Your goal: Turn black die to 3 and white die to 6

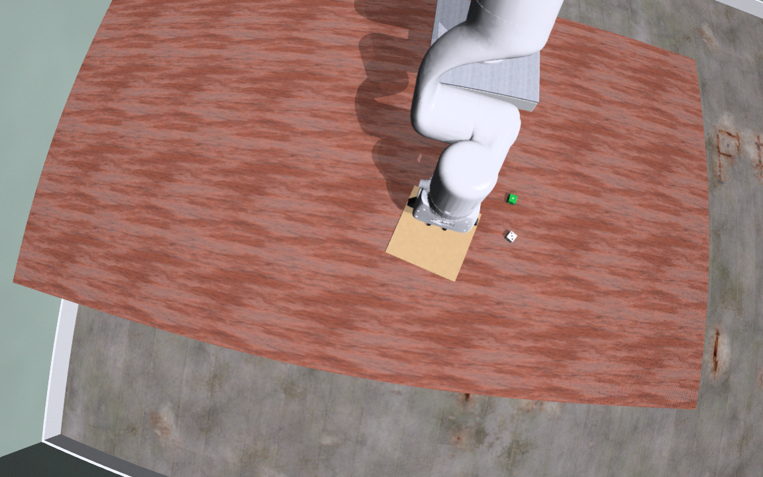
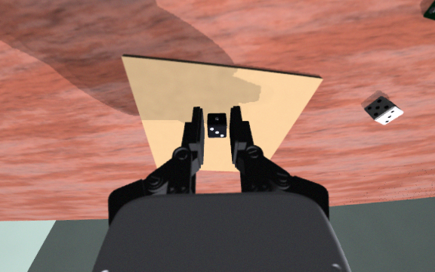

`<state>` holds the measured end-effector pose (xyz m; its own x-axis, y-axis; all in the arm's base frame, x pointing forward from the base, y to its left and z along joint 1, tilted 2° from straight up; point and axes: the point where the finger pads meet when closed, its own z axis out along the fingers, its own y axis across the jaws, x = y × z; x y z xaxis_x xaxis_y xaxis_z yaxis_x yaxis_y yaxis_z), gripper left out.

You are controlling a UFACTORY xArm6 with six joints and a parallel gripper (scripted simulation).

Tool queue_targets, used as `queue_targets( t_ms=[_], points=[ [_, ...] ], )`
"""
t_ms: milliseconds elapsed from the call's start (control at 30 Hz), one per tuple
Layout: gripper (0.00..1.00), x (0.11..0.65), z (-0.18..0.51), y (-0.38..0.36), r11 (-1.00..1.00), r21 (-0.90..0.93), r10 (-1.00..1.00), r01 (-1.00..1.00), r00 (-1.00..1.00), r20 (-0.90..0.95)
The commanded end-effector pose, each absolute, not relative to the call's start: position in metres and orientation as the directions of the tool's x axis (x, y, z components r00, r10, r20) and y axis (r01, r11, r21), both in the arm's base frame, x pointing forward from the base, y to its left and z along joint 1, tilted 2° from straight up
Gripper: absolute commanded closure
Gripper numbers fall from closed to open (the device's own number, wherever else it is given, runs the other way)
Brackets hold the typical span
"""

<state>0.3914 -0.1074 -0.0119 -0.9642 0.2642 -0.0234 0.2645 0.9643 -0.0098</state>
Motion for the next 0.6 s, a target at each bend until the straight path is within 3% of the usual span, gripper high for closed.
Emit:
queue_targets(
  t_ms=[0,567],
  points=[
    [0.69,0.3928,-0.0108,-0.1078,0.964,-0.010,0.264,0.264,-0.964,-0.027],
    [0.69,0.3926,-0.0033,-0.1076,0.964,-0.010,0.264,0.264,-0.964,-0.027]
  ],
)
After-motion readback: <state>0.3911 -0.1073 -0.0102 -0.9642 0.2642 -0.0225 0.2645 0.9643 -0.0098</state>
